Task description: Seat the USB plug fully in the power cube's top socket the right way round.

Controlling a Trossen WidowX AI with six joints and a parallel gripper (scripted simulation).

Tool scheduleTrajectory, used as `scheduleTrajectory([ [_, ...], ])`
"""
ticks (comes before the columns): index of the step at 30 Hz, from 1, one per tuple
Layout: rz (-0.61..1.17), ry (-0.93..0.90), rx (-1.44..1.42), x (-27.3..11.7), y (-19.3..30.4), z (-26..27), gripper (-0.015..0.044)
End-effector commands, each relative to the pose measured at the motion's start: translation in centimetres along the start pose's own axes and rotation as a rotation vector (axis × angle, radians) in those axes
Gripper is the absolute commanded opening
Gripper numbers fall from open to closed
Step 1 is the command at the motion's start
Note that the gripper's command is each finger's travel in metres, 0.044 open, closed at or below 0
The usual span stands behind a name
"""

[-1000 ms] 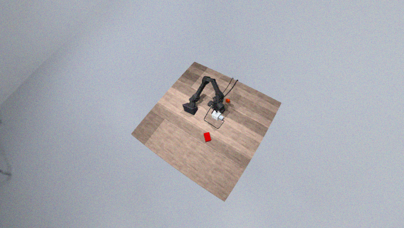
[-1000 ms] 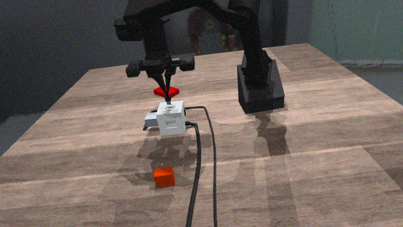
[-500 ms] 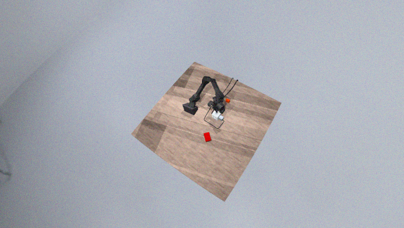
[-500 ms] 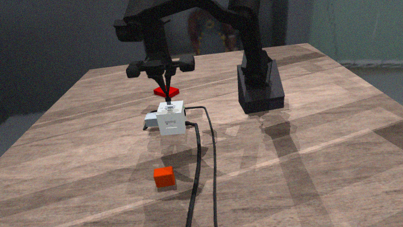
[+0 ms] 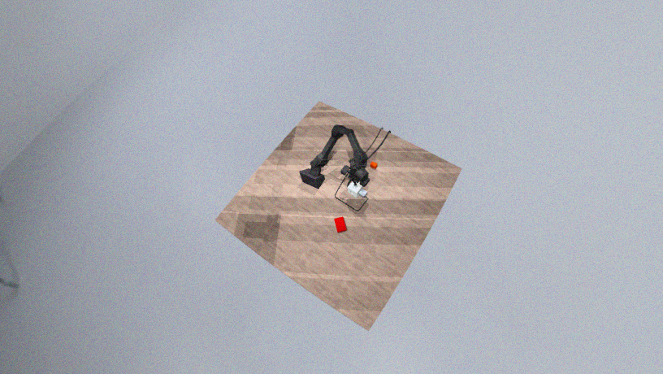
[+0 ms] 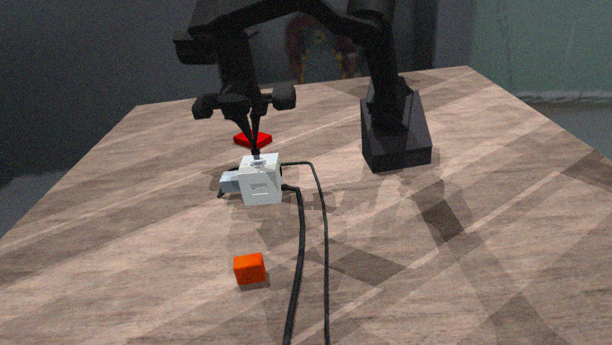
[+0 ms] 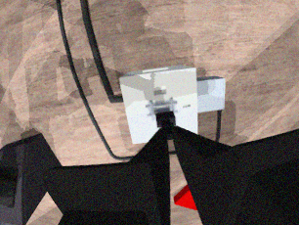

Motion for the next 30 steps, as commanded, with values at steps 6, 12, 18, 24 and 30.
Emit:
scheduleTrajectory([
  [6, 0.008, 0.001, 0.010, 0.15, 0.07, 0.03, 0.0000],
  [12, 0.011, 0.001, 0.012, 0.22, 0.09, 0.02, 0.0000],
  [18, 0.011, 0.001, 0.012, 0.29, 0.09, 0.02, 0.0000],
  [24, 0.011, 0.001, 0.012, 0.36, 0.08, 0.02, 0.0000],
  [30, 0.011, 0.001, 0.012, 0.44, 0.08, 0.02, 0.0000],
])
Point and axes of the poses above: the point midway between the two fingers, 35 mm back from their tips, its own x axis out along the fingers, its own z axis across the jaws, y = z × x, the point moved 3 cm from there along -x, back along the fingers, and after that the axes turned 11 degrees about x, right-handed, at the moved point
